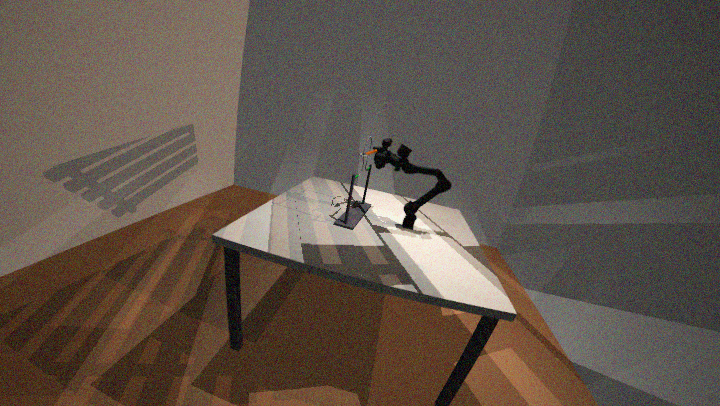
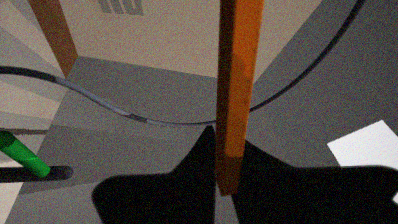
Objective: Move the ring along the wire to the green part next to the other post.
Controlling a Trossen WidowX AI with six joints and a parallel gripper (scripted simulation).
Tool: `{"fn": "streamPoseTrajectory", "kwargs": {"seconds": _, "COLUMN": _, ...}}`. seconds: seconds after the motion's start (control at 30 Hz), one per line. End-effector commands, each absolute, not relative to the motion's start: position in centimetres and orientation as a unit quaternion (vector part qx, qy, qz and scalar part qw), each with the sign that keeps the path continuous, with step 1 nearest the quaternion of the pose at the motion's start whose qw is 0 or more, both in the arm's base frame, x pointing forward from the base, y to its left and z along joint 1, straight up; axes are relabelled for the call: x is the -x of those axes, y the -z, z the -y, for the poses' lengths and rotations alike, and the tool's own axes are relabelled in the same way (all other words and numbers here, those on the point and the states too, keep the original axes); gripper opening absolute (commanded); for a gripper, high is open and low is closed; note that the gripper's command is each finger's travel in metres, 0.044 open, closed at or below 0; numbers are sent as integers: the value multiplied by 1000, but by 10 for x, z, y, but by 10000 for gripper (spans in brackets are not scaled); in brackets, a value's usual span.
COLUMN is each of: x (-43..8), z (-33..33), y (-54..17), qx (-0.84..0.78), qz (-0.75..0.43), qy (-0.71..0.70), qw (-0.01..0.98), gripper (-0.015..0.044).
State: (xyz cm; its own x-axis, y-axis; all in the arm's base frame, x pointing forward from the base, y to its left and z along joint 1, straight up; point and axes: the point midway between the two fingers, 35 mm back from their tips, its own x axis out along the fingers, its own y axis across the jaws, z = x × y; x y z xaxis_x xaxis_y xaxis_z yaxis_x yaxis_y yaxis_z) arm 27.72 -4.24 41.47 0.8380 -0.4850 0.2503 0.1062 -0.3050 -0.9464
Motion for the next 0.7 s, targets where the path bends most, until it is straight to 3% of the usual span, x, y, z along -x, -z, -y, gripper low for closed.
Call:
{"fn": "streamPoseTrajectory", "kwargs": {"seconds": 0.0, "x": -277, "z": 42, "y": -414, "qx": 782, "qz": -119, "qy": 257, "qw": 556, "gripper": -150}}
{"fn": "streamPoseTrajectory", "kwargs": {"seconds": 0.67, "x": -277, "z": 38, "y": -423, "qx": 846, "qz": -95, "qy": 264, "qw": 454, "gripper": -150}}
